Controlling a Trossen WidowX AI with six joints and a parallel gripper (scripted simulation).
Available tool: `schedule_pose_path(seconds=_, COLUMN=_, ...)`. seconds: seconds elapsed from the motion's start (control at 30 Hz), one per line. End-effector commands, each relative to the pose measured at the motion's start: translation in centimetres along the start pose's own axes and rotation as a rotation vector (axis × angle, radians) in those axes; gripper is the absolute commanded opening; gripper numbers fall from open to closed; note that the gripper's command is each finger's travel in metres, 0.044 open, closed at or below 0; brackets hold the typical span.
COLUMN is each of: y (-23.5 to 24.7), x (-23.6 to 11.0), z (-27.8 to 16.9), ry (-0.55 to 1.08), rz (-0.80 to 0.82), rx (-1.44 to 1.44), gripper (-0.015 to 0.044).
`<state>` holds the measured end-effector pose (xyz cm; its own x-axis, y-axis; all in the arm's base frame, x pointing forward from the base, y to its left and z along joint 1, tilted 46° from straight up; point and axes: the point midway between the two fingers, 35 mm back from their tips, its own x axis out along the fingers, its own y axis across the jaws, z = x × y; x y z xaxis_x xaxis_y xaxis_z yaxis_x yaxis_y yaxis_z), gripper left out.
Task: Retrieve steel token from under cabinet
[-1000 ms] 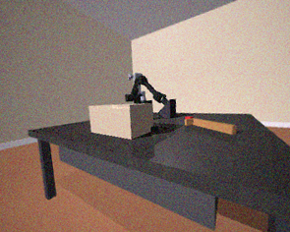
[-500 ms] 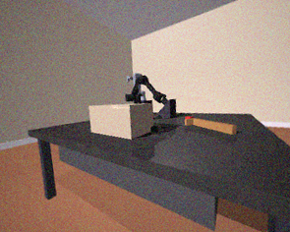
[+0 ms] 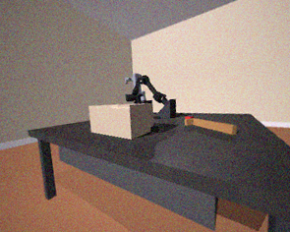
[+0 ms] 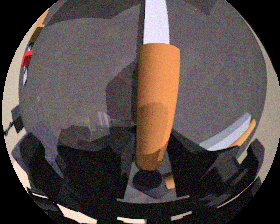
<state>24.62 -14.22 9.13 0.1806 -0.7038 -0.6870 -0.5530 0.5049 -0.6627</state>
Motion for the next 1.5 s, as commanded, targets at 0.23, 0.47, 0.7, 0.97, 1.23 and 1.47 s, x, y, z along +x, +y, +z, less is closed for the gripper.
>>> schedule_pose_path(seconds=0.23, y=0.0, x=-0.2, z=-1.1, ry=-0.003, rz=-0.006, rx=0.0, gripper=0.0)
schedule_pose_path(seconds=0.47, y=0.0, x=-0.2, z=-1.2, ry=-0.003, rz=-0.006, rx=-0.046, gripper=0.0)
schedule_pose_path(seconds=0.7, y=0.0, x=-0.2, z=-1.3, ry=-0.002, rz=-0.006, rx=-0.1, gripper=0.0)
schedule_pose_path(seconds=0.97, y=-0.1, x=-0.2, z=-1.4, ry=-0.002, rz=-0.006, rx=-0.155, gripper=0.0)
schedule_pose_path(seconds=1.23, y=-1.0, x=-0.2, z=-1.4, ry=-0.002, rz=-0.007, rx=-0.171, gripper=0.0)
schedule_pose_path(seconds=1.47, y=-1.8, x=-0.2, z=-1.6, ry=-0.002, rz=-0.007, rx=-0.179, gripper=0.0)
